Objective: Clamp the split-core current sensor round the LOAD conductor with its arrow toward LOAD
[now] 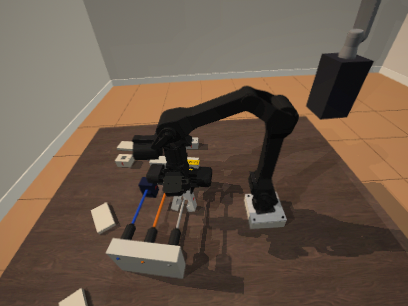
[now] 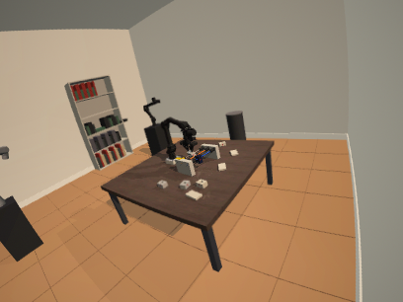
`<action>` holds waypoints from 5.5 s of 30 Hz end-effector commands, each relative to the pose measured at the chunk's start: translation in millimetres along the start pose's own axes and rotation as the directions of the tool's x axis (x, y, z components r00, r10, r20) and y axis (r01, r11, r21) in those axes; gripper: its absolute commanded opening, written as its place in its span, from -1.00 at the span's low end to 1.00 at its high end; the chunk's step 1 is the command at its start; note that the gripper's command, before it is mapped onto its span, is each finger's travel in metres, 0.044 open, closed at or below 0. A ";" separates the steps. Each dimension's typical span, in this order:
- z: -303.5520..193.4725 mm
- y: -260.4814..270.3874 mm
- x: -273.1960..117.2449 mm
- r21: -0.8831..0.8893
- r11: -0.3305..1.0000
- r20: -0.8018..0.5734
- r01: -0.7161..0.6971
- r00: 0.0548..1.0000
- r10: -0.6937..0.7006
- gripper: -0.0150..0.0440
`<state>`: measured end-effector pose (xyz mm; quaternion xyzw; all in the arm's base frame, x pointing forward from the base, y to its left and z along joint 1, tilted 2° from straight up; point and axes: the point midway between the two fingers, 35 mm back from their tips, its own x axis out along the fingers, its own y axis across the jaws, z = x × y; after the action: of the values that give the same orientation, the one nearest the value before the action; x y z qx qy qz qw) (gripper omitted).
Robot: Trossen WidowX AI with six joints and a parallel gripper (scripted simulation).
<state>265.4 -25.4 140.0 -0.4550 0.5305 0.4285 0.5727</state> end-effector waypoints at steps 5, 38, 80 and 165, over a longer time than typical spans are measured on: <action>0.0 0.2 -0.4 0.000 1.000 0.000 0.000 1.000 0.000 0.22; -3.8 0.4 52.4 -0.003 1.000 -0.002 -0.017 1.000 0.017 1.00; -4.0 -0.2 68.5 0.001 1.000 -0.002 -0.012 1.000 0.012 0.04; -4.0 0.8 54.2 0.000 1.000 -0.002 -0.006 1.000 0.006 -0.14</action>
<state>267.5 -28.7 86.0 -0.4535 0.5326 0.4298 0.5709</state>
